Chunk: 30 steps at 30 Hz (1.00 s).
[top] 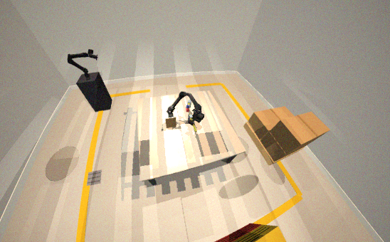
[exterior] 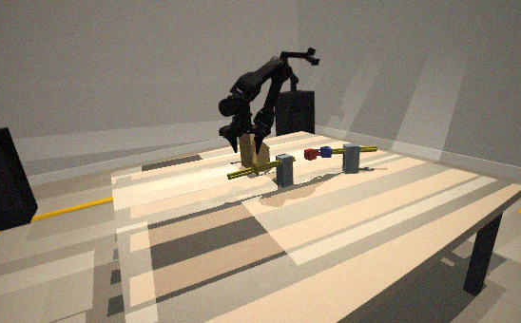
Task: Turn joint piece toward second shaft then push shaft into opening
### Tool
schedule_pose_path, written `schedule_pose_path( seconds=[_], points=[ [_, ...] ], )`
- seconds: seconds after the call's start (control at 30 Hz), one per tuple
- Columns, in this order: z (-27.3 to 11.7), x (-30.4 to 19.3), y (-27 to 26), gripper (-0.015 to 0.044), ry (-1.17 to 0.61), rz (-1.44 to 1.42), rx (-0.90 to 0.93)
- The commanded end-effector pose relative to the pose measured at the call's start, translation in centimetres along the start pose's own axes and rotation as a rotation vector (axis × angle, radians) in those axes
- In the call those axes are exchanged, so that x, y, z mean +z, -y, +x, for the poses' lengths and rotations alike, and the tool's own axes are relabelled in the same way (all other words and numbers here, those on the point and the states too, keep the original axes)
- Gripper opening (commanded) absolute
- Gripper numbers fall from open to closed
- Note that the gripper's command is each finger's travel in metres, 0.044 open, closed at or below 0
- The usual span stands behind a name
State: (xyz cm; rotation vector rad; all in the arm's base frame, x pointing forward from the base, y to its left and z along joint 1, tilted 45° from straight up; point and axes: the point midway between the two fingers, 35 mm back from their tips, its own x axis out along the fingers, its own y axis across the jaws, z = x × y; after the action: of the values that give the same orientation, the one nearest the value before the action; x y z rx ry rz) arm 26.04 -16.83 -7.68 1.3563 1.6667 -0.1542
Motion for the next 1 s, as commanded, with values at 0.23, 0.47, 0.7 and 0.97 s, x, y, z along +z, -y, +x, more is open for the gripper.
schedule_pose_path(
  seconds=[0.23, 0.47, 0.7, 0.97],
  points=[
    [-2.5, 0.1, 0.0, 0.0440, 0.003, -0.393, -0.007],
    [-3.9, -0.1, 0.0, 0.0440, 0.002, -0.632, -0.008],
    [-5.4, -0.3, 0.1, 0.0440, 0.000, -0.872, -0.008],
    [-5.9, -0.3, 0.1, 0.0440, 0.000, -0.956, -0.008]
  ],
)
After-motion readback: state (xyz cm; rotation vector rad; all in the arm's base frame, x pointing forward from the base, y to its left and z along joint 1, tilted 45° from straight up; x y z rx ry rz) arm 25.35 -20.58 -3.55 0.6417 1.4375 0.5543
